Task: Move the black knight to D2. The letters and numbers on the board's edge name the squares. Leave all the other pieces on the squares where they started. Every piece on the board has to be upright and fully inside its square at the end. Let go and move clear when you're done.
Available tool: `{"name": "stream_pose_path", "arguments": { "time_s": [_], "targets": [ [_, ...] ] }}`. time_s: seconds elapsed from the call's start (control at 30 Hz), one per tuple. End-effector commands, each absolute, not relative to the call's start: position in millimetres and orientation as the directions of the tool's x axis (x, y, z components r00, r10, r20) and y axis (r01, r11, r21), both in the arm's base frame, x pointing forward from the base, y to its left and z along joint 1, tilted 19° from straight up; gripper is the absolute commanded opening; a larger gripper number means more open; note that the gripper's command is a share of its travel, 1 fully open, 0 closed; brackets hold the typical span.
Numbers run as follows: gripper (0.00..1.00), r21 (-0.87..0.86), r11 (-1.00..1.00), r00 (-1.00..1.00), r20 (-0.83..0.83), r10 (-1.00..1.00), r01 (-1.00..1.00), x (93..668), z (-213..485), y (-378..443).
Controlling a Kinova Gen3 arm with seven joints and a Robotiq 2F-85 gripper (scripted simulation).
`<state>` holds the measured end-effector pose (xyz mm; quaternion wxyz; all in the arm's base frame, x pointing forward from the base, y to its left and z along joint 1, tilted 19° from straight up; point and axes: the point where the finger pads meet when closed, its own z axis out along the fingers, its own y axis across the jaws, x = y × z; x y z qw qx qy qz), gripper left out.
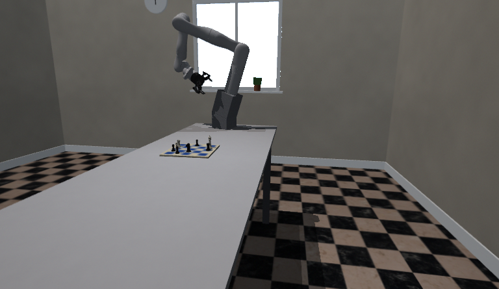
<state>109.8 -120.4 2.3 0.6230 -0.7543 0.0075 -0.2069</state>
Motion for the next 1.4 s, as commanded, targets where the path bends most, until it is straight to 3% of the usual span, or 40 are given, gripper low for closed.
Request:
{"name": "stream_pose_path", "arguments": {
  "time_s": [0.0, 0.83, 1.37],
  "targets": [
    [1.00, -0.943, -0.225, 0.914, 0.304, -0.269, 0.247, 109.8, 2.7, -120.8],
    [1.00, -0.939, -0.229, 0.908, 0.316, -0.274, 0.258, 113.8, 1.7, -119.6],
    [1.00, -0.881, -0.290, 0.826, 0.459, -0.328, 0.375, 160.9, -9.3, -105.7]
  ]
}}
